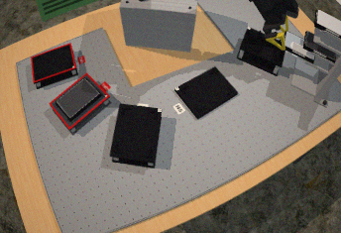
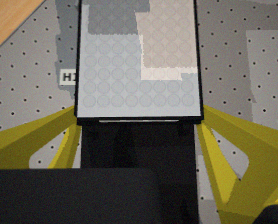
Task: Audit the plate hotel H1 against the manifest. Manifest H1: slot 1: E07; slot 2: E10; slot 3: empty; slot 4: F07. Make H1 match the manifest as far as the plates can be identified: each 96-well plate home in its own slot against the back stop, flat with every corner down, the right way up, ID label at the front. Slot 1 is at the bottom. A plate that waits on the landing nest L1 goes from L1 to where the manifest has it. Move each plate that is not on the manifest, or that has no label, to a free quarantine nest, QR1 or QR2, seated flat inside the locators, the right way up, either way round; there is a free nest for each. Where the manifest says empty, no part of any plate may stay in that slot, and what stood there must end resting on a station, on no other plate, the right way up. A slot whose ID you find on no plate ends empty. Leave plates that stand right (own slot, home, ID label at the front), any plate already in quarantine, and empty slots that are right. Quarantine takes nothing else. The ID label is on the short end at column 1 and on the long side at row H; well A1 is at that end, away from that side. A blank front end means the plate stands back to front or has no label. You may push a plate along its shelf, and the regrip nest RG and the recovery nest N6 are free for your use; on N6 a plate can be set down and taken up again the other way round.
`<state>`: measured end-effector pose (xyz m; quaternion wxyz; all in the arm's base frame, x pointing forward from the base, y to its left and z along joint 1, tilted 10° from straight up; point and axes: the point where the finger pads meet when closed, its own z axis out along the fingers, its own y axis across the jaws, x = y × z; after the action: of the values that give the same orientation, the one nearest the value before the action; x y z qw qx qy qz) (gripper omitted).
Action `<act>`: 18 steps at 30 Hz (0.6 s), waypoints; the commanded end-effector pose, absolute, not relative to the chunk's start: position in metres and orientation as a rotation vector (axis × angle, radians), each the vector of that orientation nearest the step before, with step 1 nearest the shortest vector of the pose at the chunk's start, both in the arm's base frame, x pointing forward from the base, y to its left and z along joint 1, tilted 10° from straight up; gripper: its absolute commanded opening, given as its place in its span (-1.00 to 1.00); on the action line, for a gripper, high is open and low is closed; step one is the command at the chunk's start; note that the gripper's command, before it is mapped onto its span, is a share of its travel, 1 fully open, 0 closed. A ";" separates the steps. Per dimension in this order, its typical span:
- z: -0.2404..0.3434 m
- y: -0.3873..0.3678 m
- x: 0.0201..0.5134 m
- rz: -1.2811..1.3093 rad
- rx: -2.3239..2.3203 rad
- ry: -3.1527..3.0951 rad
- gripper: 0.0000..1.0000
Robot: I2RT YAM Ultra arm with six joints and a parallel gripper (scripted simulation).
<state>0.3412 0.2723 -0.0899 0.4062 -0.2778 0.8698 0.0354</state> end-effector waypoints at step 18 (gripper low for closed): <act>-0.081 0.288 0.361 0.110 -0.694 2.160 0.72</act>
<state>0.3503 0.2780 -0.0925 0.4061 -0.2781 0.8697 0.0358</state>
